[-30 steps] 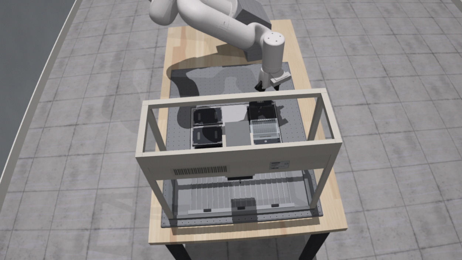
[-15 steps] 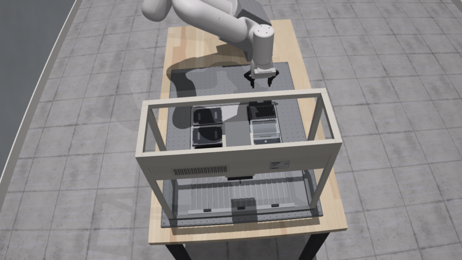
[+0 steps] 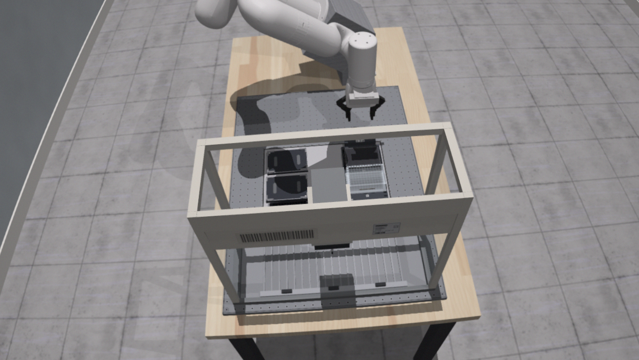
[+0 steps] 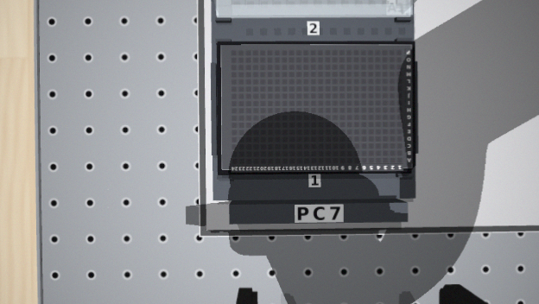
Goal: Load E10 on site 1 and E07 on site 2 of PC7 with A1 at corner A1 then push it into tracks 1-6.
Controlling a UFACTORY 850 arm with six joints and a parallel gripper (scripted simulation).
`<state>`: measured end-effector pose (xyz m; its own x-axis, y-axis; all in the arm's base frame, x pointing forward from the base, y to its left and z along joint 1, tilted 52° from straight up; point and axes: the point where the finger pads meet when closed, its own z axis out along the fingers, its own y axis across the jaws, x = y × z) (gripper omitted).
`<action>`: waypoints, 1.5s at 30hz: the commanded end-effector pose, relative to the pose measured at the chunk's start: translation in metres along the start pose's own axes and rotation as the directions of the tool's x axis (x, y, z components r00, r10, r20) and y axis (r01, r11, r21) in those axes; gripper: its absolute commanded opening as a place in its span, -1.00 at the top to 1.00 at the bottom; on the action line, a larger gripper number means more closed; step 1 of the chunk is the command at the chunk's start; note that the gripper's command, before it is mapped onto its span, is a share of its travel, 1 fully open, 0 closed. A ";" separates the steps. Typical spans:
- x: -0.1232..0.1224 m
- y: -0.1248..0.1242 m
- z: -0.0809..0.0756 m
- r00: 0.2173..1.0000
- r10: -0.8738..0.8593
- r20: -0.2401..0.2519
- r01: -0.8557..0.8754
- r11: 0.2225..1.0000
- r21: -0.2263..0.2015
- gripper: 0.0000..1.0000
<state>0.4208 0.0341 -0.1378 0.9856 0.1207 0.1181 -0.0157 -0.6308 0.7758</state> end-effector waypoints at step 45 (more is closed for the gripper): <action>0.000 0.000 0.068 1.000 0.000 -0.001 0.000 1.000 0.000 -0.63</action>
<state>0.4314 -0.0157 -0.1779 0.9857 0.1206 0.1179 -0.0156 -0.6307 0.7758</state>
